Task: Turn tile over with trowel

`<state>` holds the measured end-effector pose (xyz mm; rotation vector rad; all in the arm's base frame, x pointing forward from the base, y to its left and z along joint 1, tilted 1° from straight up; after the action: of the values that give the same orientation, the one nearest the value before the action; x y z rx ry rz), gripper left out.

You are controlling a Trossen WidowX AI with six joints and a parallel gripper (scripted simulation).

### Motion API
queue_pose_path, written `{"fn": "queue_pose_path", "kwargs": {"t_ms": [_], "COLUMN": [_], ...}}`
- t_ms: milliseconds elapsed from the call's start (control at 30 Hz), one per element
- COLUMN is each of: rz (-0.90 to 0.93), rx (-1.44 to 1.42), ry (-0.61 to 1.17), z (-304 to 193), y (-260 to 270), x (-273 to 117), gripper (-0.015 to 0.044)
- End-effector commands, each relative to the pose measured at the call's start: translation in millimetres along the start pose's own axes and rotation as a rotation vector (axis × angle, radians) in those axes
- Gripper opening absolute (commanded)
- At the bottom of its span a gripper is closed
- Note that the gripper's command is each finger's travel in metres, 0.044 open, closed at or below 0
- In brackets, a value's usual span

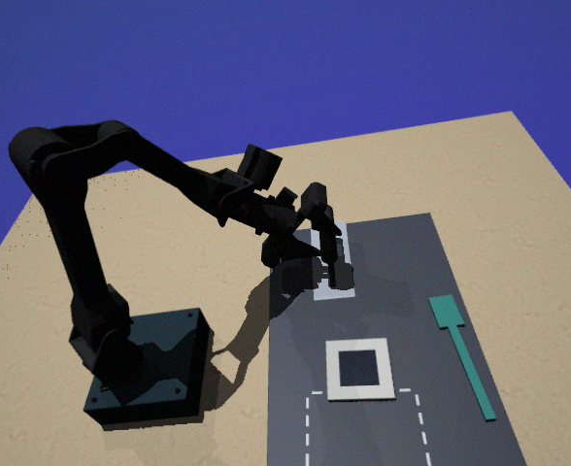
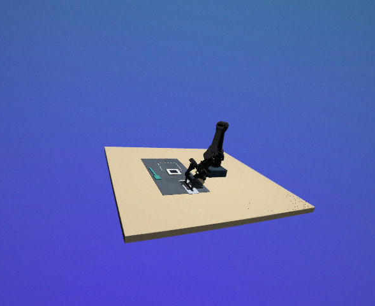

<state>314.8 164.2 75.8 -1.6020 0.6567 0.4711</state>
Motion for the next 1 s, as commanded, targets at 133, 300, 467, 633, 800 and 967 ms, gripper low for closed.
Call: {"fn": "queue_pose_path", "kwargs": {"t_ms": [133,300,467,633,800,967], "rz": [-0.006,-0.007,-0.007,-0.007,-0.007,-0.007], "rx": [0.001,0.000,0.000,0.000,0.000,0.000], "ry": [-0.007,-0.007,-0.007,-0.007,-0.007,-0.007], "z": [1.1,0.9,0.7,0.7,0.7,0.7], "y": [-3.0,-2.9,-2.7,-2.7,-2.7,-2.7], "x": [13.4,21.4,25.3,25.3,25.3,25.3], "gripper": [0.0300,0.0300,0.0274,0.0142,0.0109,0.0076]}}
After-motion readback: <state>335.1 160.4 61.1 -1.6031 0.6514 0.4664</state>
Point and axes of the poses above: the point midway between the two fingers, 35 mm back from their tips, its own x axis out along the fingers, its own y axis across the jaws, z = x × y, the point moved 7 cm from there along -x, back along the fingers, and after that the axes turned 11 degrees about -x, right-handed, at the moved point
